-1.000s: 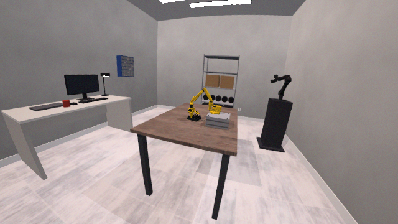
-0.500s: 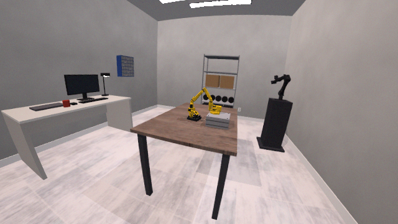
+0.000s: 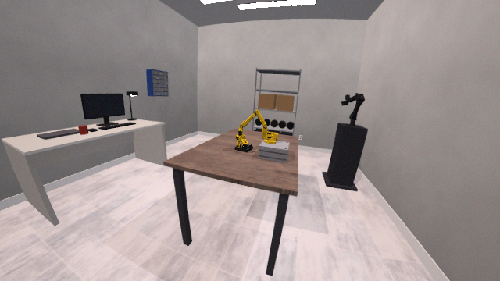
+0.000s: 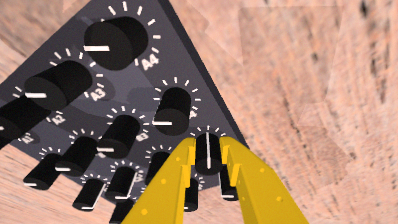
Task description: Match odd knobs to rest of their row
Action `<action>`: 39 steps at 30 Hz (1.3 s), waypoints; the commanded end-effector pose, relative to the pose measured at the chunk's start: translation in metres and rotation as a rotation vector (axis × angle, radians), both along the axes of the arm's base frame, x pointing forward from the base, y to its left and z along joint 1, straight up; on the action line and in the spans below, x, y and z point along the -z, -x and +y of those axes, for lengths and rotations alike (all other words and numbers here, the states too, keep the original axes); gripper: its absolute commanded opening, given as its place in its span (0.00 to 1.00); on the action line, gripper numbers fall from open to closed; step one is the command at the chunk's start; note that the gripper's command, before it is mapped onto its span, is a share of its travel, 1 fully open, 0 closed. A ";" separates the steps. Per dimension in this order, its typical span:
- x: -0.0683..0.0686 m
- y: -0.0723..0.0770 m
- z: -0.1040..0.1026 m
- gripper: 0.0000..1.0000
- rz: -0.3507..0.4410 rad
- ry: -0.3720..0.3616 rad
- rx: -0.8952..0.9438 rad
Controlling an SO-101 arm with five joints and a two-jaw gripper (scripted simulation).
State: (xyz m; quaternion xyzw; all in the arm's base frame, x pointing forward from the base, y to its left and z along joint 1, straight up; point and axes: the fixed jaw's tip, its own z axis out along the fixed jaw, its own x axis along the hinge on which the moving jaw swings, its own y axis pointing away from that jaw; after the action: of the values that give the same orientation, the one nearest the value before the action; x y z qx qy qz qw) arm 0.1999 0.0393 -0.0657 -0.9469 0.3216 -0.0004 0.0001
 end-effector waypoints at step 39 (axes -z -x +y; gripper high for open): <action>0.000 0.003 0.002 0.01 0.006 0.003 0.633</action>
State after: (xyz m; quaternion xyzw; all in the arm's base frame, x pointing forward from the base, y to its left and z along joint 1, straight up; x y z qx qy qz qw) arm 0.1983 0.0431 -0.0653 -0.8165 0.5773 -0.0018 0.0019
